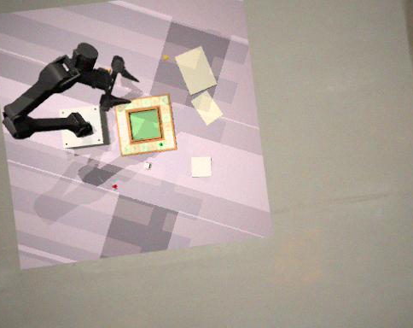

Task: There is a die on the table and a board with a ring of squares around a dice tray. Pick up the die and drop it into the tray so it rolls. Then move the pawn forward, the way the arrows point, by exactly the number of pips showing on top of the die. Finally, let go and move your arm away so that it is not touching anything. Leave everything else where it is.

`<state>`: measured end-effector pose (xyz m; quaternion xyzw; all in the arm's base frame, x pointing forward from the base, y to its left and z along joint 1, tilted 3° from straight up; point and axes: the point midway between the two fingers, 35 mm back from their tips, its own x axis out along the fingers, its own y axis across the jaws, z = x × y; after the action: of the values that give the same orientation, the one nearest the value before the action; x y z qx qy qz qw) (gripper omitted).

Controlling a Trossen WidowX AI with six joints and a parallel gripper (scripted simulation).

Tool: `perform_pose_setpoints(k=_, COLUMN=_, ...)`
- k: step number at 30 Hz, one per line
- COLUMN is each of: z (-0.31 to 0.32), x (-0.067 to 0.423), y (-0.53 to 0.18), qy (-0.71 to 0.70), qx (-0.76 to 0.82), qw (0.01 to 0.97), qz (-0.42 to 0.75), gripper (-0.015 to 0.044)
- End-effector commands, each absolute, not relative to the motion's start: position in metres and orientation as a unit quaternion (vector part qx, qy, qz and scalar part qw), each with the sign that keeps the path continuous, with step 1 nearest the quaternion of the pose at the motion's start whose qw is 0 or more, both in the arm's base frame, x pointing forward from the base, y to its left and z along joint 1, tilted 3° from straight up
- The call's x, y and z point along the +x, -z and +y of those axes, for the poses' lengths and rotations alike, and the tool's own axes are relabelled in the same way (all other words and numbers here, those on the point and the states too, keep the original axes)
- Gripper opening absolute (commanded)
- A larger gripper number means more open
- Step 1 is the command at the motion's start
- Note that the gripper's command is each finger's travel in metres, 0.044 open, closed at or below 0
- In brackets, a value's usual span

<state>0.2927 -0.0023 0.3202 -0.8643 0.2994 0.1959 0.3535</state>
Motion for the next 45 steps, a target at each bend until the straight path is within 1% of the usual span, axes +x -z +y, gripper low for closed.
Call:
perform_pose_setpoints(k=1, z=-0.004, x=0.294, y=-0.318, qy=-0.196, qx=-0.861, qw=0.359, qz=0.303, gripper=0.0374)
perform_pose_setpoints(k=2, z=-0.009, x=0.296, y=-0.313, qy=-0.196, qx=-0.850, qw=0.374, qz=0.316, gripper=0.0347)
perform_pose_setpoints(k=5, z=-0.039, x=0.308, y=-0.283, qy=-0.187, qx=-0.777, qw=0.460, qz=0.387, gripper=0.0275)
perform_pose_setpoints(k=11, z=-0.108, x=0.316, y=-0.216, qy=-0.134, qx=-0.575, qw=0.615, qz=0.523, gripper=0.0275)
perform_pose_setpoints(k=15, z=-0.146, x=0.310, y=-0.177, qy=-0.086, qx=-0.436, qw=0.679, qz=0.584, gripper=0.0275)
perform_pose_setpoints(k=19, z=-0.182, x=0.295, y=-0.139, qy=-0.026, qx=-0.287, qw=0.722, qz=0.630, gripper=0.0275)
perform_pose_setpoints(k=25, z=-0.228, x=0.257, y=-0.083, qy=0.083, qx=-0.036, qw=0.741, qz=0.665, gripper=0.0275)
perform_pose_setpoints(k=30, z=-0.255, x=0.217, y=-0.038, qy=0.182, qx=0.181, qw=0.709, qz=0.657, gripper=0.0275)
perform_pose_setpoints(k=32, z=-0.257, x=0.212, y=-0.033, qy=0.193, qx=0.206, qw=0.702, qz=0.654, gripper=0.0275)
perform_pose_setpoints(k=40, z=-0.257, x=0.212, y=-0.033, qy=0.193, qx=0.206, qw=0.702, qz=0.654, gripper=0.0275)
perform_pose_setpoints(k=45, z=-0.258, x=0.212, y=-0.017, qy=0.193, qx=0.206, qw=0.702, qz=0.654, gripper=0.0275)
